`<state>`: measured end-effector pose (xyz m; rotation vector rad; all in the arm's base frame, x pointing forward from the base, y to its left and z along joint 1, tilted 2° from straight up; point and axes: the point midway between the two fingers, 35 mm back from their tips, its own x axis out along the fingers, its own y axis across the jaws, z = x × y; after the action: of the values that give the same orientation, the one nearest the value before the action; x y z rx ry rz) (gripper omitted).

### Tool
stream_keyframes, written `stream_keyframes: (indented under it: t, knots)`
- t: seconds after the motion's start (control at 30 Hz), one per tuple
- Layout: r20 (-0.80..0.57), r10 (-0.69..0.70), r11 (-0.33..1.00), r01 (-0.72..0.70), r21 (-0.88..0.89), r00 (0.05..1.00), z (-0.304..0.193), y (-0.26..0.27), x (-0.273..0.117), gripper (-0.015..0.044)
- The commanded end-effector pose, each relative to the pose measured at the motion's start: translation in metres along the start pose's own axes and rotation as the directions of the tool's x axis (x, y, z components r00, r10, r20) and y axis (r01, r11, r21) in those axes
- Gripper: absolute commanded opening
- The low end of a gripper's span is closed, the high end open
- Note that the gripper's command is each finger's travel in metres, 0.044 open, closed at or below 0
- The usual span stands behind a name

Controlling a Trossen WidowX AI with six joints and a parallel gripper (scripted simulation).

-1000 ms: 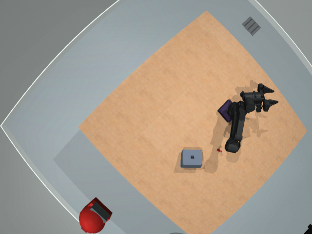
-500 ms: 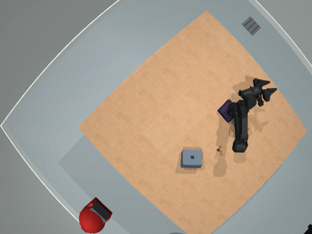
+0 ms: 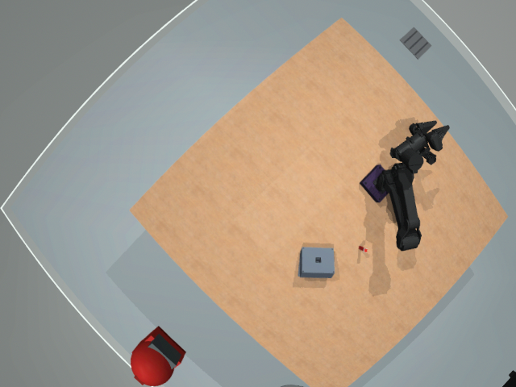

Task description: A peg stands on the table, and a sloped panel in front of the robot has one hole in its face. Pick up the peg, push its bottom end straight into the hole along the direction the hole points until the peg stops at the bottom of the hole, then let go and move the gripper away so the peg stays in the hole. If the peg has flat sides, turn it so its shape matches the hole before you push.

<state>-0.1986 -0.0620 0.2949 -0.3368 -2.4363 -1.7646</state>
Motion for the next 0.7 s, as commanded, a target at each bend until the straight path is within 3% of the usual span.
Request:
stream_keyframes:
  t: [0.0, 0.67]
  knots:
    - [-0.078, -0.038, 0.998, 0.033, -0.06, 0.996, -0.02, -0.004, -0.002, 0.044]
    - [-0.392, -0.198, 0.946, 0.07, -0.317, 0.898, -0.095, -0.026, -0.036, 0.044]
